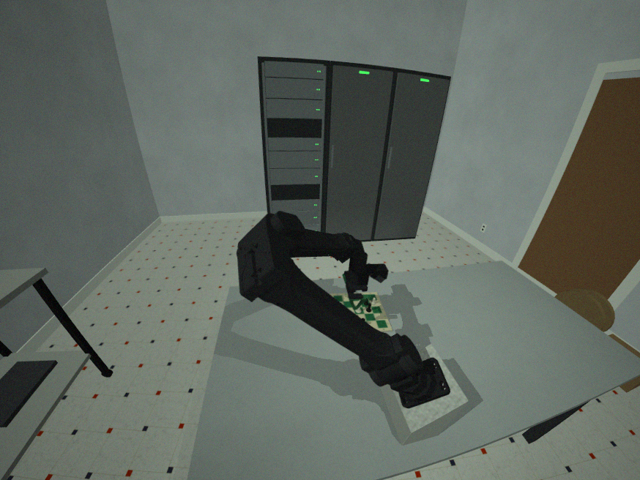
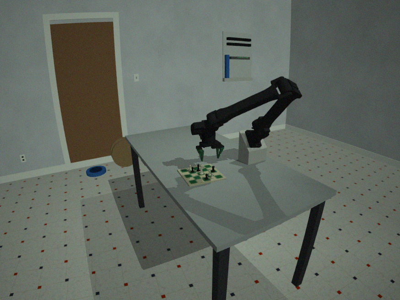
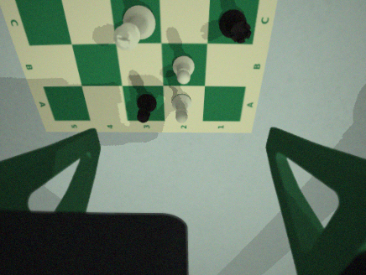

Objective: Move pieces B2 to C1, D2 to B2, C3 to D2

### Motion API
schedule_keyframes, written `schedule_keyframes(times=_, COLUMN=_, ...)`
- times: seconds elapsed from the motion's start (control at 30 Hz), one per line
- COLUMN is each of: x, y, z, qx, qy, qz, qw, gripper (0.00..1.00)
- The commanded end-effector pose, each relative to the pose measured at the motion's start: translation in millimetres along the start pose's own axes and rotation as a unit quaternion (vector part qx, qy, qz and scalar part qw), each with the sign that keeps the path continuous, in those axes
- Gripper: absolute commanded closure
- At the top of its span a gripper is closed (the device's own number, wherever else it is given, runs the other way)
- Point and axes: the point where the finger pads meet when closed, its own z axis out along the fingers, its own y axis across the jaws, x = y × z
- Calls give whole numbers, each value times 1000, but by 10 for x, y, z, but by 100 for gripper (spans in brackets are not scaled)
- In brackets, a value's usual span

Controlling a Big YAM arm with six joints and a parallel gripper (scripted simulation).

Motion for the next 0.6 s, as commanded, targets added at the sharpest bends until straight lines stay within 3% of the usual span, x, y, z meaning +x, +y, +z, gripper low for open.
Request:
schedule_keyframes(times=0.0, x=-40, y=61, z=-86, qx=-7, qy=-2, qz=0, qw=1000, gripper=0)
schedule_keyframes(times=0.57, x=-49, y=80, z=-95, qx=-8, qy=-2, qz=-5, qw=1000, gripper=0)
